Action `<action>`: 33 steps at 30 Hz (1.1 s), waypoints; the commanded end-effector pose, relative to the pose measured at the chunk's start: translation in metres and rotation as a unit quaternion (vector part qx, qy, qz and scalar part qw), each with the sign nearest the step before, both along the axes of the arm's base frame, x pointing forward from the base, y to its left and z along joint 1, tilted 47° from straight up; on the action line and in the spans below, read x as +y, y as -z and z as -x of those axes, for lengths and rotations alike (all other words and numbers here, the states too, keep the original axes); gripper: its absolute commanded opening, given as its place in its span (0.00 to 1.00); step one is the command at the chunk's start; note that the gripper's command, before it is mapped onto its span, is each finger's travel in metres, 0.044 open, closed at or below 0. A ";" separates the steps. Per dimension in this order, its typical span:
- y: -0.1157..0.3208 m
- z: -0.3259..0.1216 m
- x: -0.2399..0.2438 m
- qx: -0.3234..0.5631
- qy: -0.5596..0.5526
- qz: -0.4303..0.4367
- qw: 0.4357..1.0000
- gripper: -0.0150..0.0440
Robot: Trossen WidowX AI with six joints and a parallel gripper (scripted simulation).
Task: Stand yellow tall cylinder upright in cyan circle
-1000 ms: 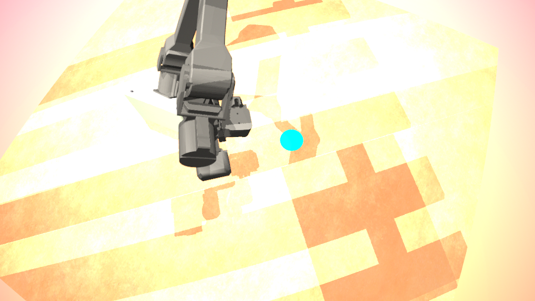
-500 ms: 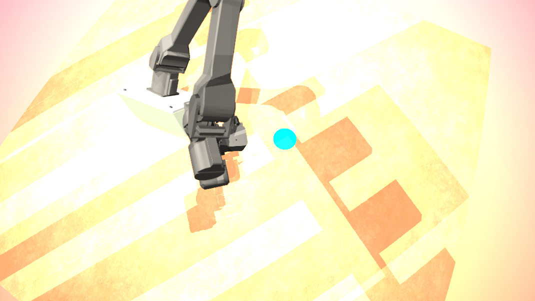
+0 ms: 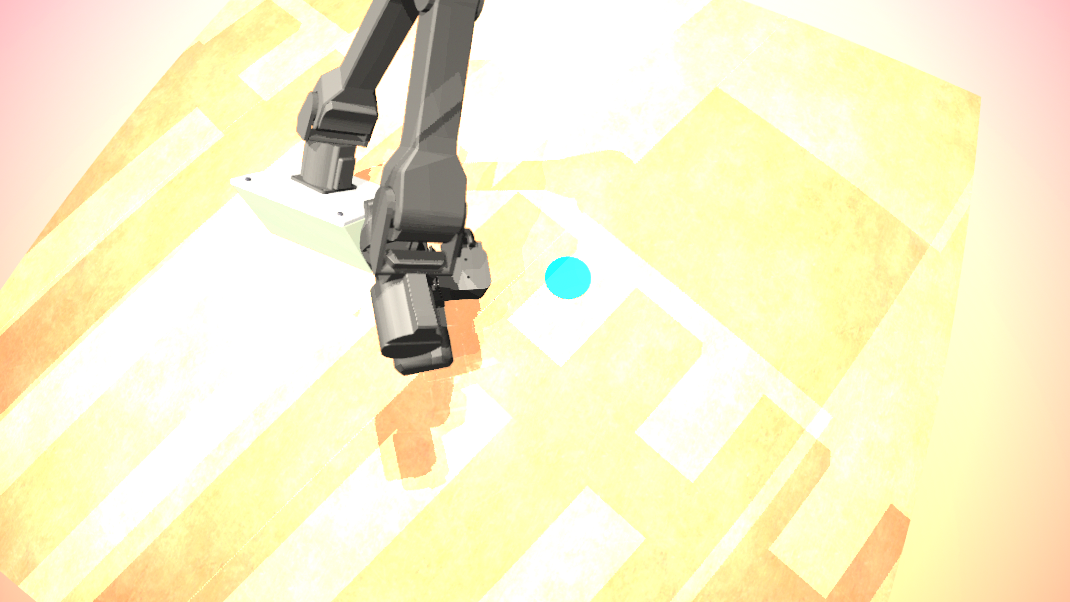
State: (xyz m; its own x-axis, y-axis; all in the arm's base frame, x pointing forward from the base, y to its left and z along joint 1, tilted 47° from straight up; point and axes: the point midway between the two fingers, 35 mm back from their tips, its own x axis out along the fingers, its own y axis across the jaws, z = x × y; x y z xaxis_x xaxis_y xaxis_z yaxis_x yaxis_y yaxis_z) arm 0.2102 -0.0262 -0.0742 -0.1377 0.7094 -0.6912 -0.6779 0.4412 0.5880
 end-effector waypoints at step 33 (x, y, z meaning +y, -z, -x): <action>-0.071 -0.016 -0.072 -0.001 0.002 0.006 1.000 0.43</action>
State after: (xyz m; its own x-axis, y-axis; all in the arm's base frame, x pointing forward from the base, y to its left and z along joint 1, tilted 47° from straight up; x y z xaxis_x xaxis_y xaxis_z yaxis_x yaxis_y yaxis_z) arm 0.2241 -0.0961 -0.0068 -0.1302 0.7053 -0.6968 -0.6795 0.4484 0.5808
